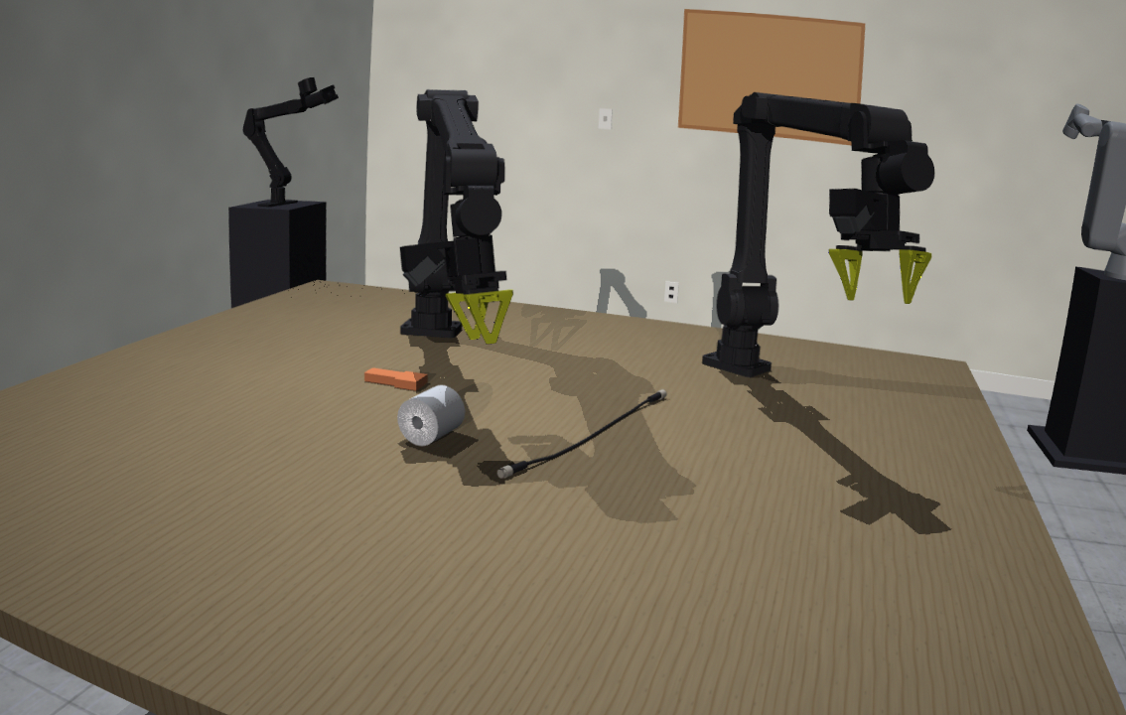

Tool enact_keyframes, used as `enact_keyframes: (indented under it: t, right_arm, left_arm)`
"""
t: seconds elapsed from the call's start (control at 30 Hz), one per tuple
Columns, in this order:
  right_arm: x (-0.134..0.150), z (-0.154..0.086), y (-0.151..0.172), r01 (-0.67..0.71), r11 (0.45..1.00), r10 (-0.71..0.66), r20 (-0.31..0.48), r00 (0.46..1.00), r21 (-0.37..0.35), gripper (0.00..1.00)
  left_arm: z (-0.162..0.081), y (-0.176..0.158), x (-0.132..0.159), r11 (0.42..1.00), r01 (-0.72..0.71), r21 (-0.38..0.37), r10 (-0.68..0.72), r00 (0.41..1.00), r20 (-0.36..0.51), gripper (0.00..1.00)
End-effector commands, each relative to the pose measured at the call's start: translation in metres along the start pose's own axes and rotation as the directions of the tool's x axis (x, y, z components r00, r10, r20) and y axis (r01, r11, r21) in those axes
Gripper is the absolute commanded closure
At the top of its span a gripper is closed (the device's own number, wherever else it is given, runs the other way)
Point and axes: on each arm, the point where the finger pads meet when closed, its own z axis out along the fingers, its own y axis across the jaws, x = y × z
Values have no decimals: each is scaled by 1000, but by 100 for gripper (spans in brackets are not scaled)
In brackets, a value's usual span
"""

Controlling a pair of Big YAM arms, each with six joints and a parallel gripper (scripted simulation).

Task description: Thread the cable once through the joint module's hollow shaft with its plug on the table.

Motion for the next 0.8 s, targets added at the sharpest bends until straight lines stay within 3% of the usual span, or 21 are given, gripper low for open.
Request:
enact_keyframes:
  t: [0.0,0.53,0.57,0.6,0.7,0.77]
  right_arm:
    - [0,-6,3,1,1000,-1,1,1000,-13,0]
    - [0,-6,3,1,1000,-1,1,1000,-13,0]
    - [0,-13,12,4,999,-3,4,1000,-35,0]
    - [-10,-36,20,5,996,-4,16,1000,-90,0]
    - [-12,-22,4,25,998,-24,16,1000,-61,0]
    - [-15,-27,7,46,996,-45,23,999,-81,0]
  left_arm:
    - [-5,2,-1,1000,0,-10,0,1000,6,0]
    - [-5,2,-1,1000,0,-10,0,1000,6,0]
    - [-15,9,-5,999,0,-35,1,1000,18,0]
    - [-25,4,-17,998,-10,-60,12,999,41,0]
    - [-7,-10,-15,1000,-2,-31,2,1000,28,0]
    - [-10,-10,-22,999,5,-49,-3,999,41,0]
